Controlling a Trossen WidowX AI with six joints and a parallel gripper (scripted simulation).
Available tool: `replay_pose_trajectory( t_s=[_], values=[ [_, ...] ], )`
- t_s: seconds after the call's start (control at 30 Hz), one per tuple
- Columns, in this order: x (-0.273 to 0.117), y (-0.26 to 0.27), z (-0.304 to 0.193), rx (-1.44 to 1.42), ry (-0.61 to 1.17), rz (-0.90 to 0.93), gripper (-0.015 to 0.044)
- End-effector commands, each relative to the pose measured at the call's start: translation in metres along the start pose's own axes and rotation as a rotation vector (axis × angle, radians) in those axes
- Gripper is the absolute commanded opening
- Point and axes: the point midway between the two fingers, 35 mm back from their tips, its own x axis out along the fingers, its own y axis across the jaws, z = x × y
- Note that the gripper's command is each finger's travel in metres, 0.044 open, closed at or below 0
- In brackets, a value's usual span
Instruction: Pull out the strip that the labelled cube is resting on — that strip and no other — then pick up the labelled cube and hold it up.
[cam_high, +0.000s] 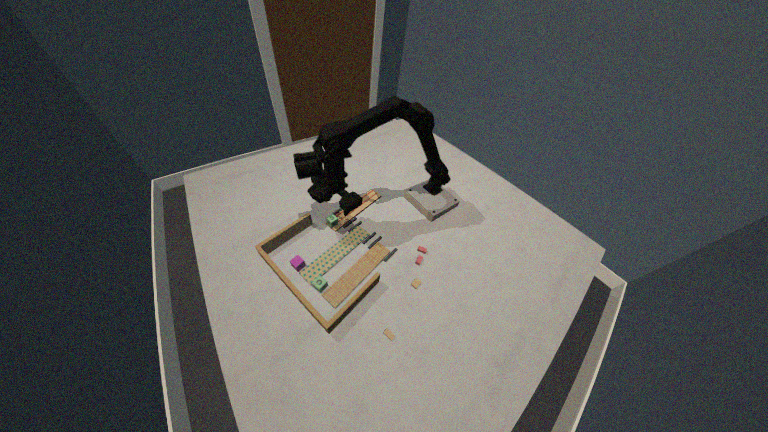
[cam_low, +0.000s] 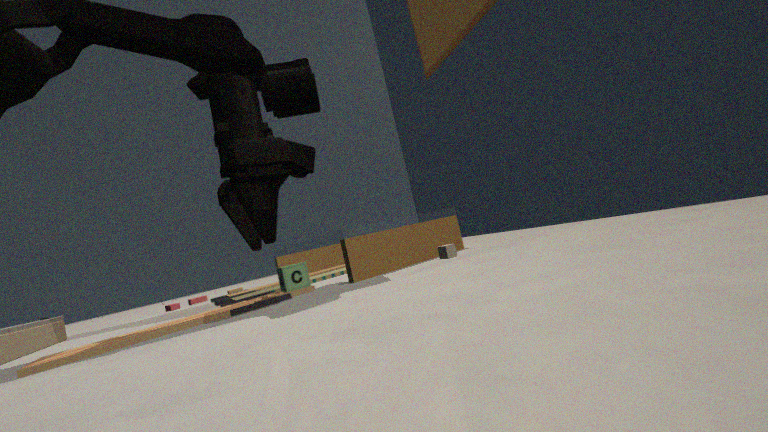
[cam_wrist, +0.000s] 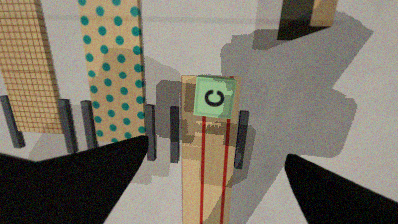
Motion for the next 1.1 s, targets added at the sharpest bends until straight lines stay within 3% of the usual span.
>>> replay_pose_trajectory(
  t_s=[0.0,0.17,0.43,1.07],
  values=[
    [-0.001,0.003,0.015,0.004,-0.001,0.007,0.0440],
    [-0.002,0.004,0.028,0.004,-0.002,0.007,0.0440],
    [0.008,0.004,0.029,0.004,-0.002,0.007,0.0250],
    [0.039,0.004,0.029,0.004,-0.002,0.007,0.0250]
  ],
)
